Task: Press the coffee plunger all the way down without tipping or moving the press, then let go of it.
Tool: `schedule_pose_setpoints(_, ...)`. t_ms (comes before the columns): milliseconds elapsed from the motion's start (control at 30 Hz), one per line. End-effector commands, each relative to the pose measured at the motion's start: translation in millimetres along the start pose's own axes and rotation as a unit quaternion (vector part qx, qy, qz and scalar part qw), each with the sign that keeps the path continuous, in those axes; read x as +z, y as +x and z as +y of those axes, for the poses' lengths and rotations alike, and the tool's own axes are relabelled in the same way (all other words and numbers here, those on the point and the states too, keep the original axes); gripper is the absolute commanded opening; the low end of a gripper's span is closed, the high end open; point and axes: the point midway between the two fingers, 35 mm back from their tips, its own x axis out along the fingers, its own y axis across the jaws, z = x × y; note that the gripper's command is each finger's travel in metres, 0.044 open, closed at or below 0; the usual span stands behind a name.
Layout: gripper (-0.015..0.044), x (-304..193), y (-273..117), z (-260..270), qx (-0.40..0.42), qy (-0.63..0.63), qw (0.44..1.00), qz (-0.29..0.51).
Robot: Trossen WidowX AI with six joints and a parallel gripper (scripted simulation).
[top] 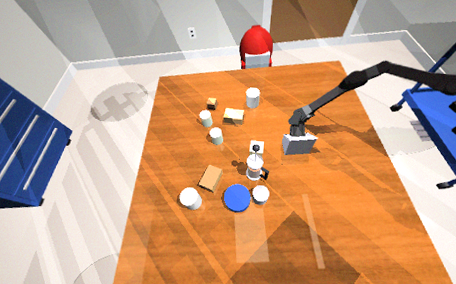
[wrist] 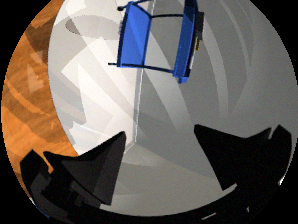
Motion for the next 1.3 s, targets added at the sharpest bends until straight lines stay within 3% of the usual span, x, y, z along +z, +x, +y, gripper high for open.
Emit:
schedule_pose_setpoints(0, 0.0426, -2.0, -2.0, 0.2, 0.000, 0.005, 1.000, 0.004)
schedule_pose_setpoints(133, 0.0440, -27.8, -30.5, 4.0, -0.001, 0.076, 0.995, 0.063)
schedule_pose_setpoints(267, 0.0440, -67.7, -84.4, 16.7, -0.013, 0.198, 0.967, 0.162)
schedule_pose_setpoints(533, 0.0440, -122.4, -206.5, 64.7, -0.072, 0.425, 0.834, 0.346)
schedule_pose_setpoints(900, 0.0440, -130.5, -376.7, 165.4, -0.204, 0.629, 0.528, 0.533)
schedule_pose_setpoints(1267, 0.0440, -58.9, -515.2, 279.6, -0.351, 0.669, 0.156, 0.636)
